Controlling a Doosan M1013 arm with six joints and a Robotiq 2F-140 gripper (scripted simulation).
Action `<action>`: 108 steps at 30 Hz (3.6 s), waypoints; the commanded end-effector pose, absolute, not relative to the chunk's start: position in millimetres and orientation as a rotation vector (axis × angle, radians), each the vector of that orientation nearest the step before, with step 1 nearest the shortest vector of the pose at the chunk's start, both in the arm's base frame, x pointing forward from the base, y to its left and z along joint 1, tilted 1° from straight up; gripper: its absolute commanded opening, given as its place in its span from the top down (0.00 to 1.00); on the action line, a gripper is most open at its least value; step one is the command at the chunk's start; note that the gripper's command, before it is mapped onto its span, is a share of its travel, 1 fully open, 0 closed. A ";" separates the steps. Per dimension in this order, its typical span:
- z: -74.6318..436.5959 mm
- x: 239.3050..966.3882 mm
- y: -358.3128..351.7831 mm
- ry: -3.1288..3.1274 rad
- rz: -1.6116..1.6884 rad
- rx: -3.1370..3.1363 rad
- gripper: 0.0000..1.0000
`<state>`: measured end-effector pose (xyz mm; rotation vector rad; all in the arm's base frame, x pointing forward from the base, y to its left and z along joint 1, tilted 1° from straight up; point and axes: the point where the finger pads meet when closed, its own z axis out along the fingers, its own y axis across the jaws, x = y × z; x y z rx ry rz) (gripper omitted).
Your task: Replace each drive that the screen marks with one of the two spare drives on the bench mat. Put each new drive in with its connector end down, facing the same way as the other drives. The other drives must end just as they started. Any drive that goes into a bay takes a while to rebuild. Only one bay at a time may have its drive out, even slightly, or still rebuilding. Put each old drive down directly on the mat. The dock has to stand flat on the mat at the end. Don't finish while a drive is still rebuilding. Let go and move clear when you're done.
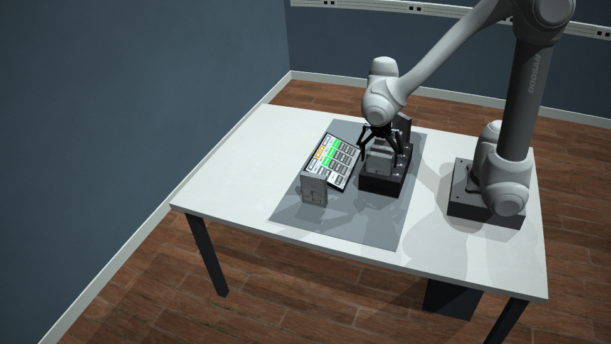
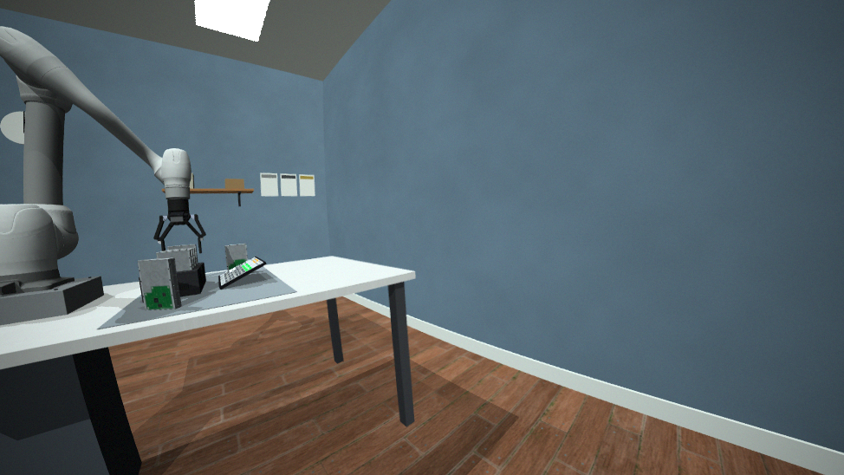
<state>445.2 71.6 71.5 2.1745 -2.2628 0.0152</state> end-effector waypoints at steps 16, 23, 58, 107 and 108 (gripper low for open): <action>54.7 445.7 71.6 -2.264 0.016 2.175 0.11; 54.3 445.7 71.6 -2.264 0.016 2.175 0.11; 56.2 445.7 71.6 -2.264 0.016 2.175 0.29; 66.2 445.6 71.7 -2.264 0.016 2.175 0.90; 67.5 445.6 71.7 -2.264 0.016 2.175 0.90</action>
